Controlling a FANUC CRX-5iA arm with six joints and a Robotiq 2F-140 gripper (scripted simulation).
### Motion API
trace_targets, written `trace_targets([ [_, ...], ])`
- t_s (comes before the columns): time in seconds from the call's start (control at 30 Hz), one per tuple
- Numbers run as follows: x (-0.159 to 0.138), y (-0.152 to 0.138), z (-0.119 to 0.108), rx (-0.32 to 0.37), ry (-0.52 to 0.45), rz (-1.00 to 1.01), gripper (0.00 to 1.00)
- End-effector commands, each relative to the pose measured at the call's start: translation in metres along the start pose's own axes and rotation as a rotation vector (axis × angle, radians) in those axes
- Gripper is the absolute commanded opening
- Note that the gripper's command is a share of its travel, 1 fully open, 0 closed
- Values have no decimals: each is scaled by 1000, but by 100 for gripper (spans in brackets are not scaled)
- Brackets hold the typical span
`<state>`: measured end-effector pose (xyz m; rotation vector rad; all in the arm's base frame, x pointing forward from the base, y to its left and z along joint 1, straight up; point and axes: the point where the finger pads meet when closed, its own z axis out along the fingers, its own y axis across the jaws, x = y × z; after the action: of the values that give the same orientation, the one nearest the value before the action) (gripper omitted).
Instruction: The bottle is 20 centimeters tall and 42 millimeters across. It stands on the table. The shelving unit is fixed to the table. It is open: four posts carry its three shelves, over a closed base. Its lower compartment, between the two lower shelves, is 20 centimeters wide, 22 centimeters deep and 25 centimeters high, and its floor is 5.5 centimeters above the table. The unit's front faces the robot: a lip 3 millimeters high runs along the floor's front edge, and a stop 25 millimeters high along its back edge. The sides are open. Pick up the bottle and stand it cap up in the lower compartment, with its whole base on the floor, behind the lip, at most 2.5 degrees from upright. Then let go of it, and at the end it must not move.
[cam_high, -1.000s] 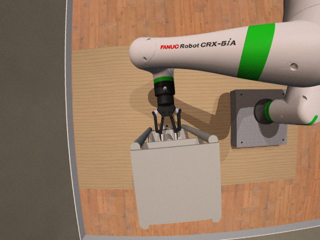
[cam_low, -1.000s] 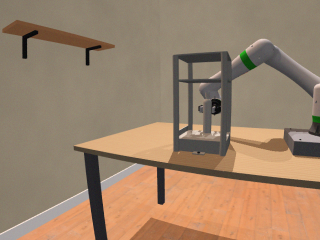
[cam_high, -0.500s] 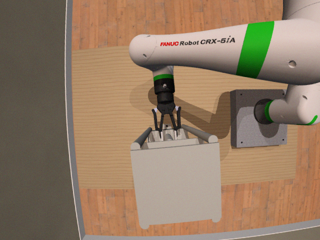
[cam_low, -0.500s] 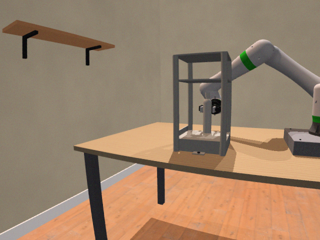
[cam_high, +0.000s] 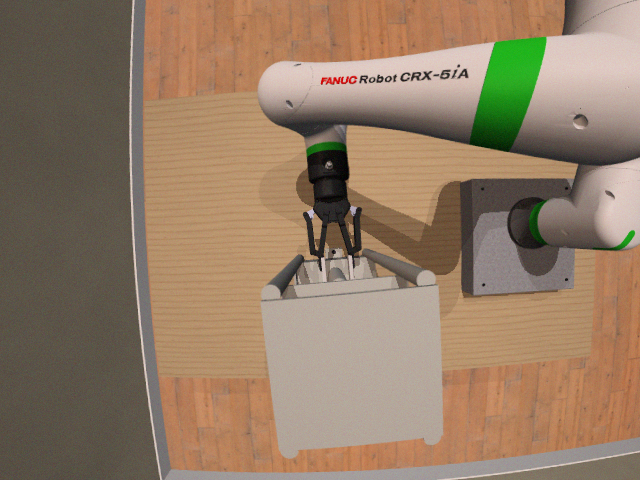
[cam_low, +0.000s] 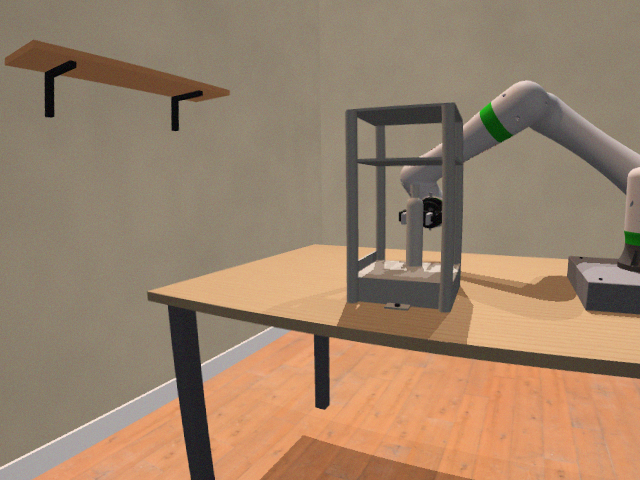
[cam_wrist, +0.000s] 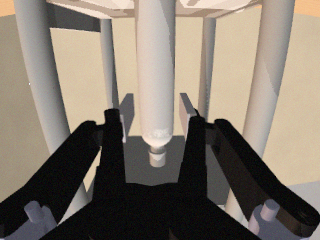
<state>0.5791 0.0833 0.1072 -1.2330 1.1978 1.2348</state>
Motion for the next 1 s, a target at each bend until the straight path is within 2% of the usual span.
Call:
trace_targets([
  [0.0, 0, 0, -3, 0, 0, 0, 36],
  [0.97, 0, 0, -24, 0, 0, 0, 36],
])
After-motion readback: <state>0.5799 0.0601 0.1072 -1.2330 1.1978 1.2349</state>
